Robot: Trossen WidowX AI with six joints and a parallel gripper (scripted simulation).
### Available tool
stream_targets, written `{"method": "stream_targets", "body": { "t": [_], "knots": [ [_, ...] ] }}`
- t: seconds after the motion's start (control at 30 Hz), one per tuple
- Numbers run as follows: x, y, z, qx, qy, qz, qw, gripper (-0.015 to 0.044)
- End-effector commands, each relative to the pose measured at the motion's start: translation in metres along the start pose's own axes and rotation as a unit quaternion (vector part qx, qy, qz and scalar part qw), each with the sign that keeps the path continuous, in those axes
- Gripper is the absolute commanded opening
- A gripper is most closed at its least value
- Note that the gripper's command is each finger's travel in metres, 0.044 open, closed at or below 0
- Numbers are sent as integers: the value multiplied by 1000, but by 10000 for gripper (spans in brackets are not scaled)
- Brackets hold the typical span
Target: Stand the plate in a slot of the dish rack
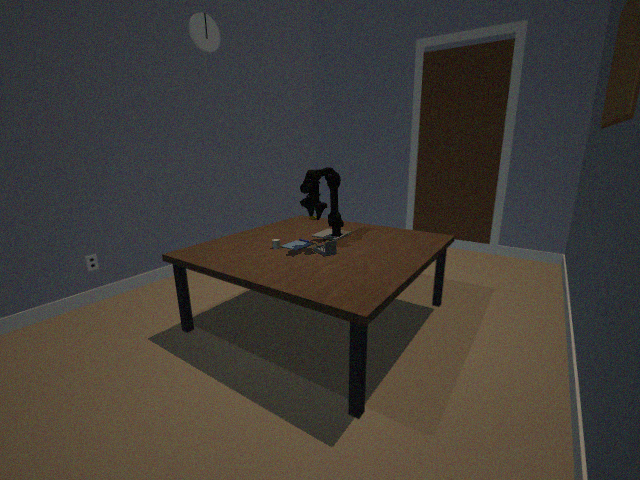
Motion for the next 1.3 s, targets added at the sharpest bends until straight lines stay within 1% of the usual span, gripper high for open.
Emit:
{"method": "stream_targets", "body": {
  "t": [0.0, 0.33, 0.63, 0.93, 1.27],
  "knots": [
    [8, 7, -14, 30, -2, 8, 1000, 0],
    [39, 28, -49, 136, -39, 48, 989, 0],
    [61, 40, -75, 223, -86, 94, 967, 0],
    [78, 47, -95, 298, -143, 146, 932, 0],
    [86, 47, -110, 367, -217, 212, 880, 0]
  ]
}}
Point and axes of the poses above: the point midway between the two fingers, 35 mm back from their tips, its own z axis back along the fingers, its own y axis across the jaws, x = y × z, the point moved 1 cm from there along z, back along the fingers, and after that the axes turned 4 degrees about z, right-handed, at the moved point
